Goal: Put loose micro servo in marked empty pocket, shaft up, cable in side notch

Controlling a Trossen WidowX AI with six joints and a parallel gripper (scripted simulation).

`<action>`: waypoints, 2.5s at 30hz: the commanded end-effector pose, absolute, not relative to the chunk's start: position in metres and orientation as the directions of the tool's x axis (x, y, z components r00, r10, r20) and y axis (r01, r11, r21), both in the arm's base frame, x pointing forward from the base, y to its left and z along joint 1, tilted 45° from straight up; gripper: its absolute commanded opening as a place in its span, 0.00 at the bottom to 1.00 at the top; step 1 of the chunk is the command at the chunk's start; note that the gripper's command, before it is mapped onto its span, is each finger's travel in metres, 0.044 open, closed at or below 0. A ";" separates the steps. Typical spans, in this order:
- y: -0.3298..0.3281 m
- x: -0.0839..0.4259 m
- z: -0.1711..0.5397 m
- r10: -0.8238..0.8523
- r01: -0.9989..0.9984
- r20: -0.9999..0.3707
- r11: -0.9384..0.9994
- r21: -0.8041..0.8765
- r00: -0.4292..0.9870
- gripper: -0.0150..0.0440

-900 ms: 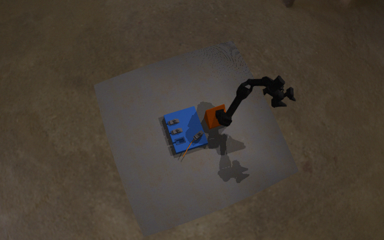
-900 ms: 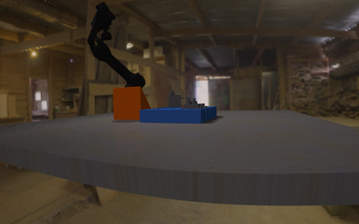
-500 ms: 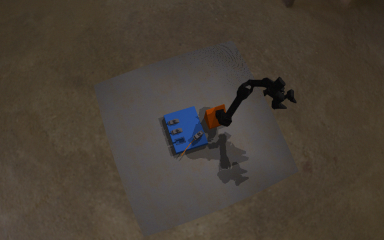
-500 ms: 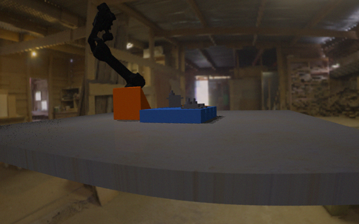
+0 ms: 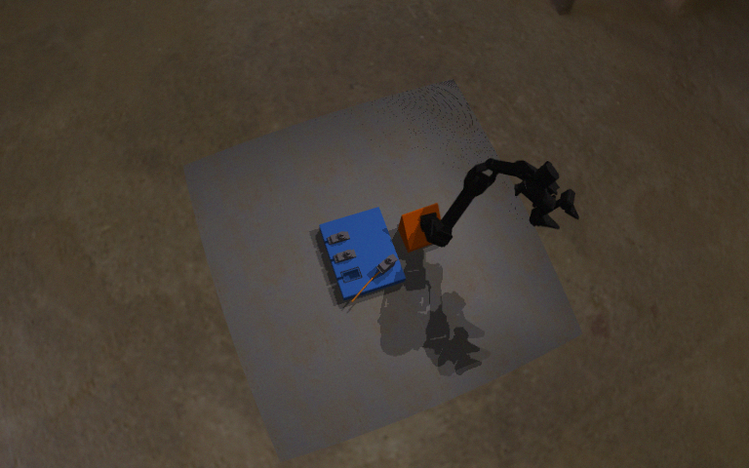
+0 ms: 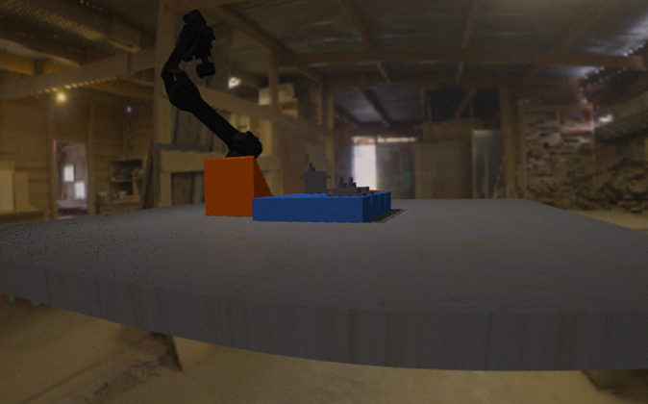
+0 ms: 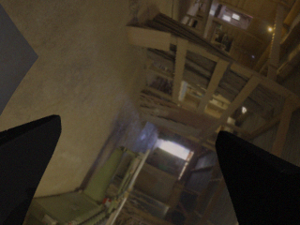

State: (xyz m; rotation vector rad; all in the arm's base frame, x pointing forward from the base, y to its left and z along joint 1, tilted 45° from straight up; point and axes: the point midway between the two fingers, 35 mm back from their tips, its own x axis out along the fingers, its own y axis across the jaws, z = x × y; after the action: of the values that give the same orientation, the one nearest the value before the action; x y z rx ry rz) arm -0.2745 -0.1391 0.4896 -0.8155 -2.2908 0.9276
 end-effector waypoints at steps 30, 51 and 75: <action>-0.024 -0.200 0.541 0.867 0.197 0.313 0.410 -0.891 -0.388 1.00; 0.043 -0.138 0.545 0.947 0.003 0.268 0.273 -0.962 -0.176 1.00; 0.106 -0.049 0.530 0.983 -0.176 0.157 0.171 -0.969 0.092 1.00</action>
State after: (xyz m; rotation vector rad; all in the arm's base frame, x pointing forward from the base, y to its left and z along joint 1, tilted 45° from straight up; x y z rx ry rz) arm -0.0624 0.0981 0.5343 -0.9900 -1.1509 1.1061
